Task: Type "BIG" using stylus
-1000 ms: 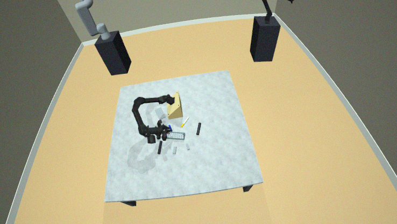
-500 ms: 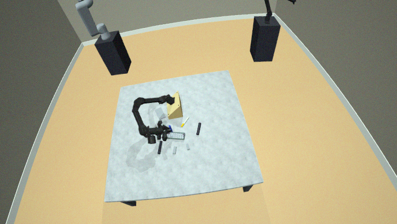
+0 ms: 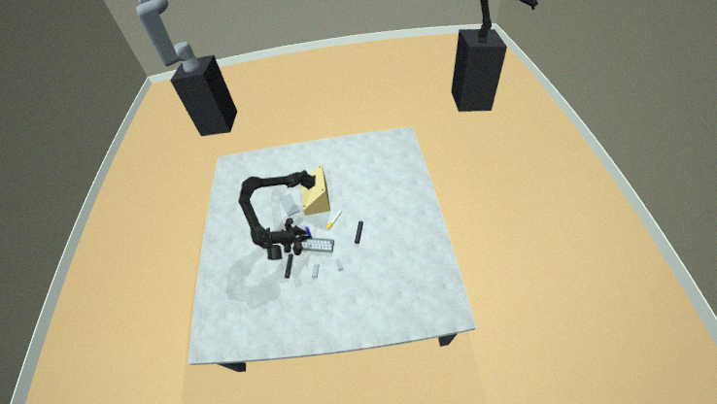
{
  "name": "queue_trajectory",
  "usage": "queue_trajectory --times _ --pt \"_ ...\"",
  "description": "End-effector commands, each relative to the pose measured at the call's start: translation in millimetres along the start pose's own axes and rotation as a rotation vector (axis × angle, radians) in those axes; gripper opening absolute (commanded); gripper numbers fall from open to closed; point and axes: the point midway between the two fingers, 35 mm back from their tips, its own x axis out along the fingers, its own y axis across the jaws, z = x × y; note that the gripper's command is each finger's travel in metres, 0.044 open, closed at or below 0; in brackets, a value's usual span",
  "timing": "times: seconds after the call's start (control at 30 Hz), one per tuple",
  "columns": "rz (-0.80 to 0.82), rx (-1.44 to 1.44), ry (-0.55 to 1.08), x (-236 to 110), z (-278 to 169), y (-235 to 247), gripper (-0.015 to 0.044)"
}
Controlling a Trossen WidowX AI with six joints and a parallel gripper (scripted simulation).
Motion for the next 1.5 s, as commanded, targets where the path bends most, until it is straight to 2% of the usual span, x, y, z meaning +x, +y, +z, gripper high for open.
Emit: queue_trajectory --times 0.0,0.83,1.1,1.47 --pt "-0.001 -0.003 -0.002 1 2 0 0.0081" --pt "-0.001 -0.003 -0.002 4 7 0 0.0081" --pt "0.0 -0.004 -0.001 -14 -24 0 0.0081" --pt "0.0 -0.01 -0.005 -13 -23 0 0.0081"
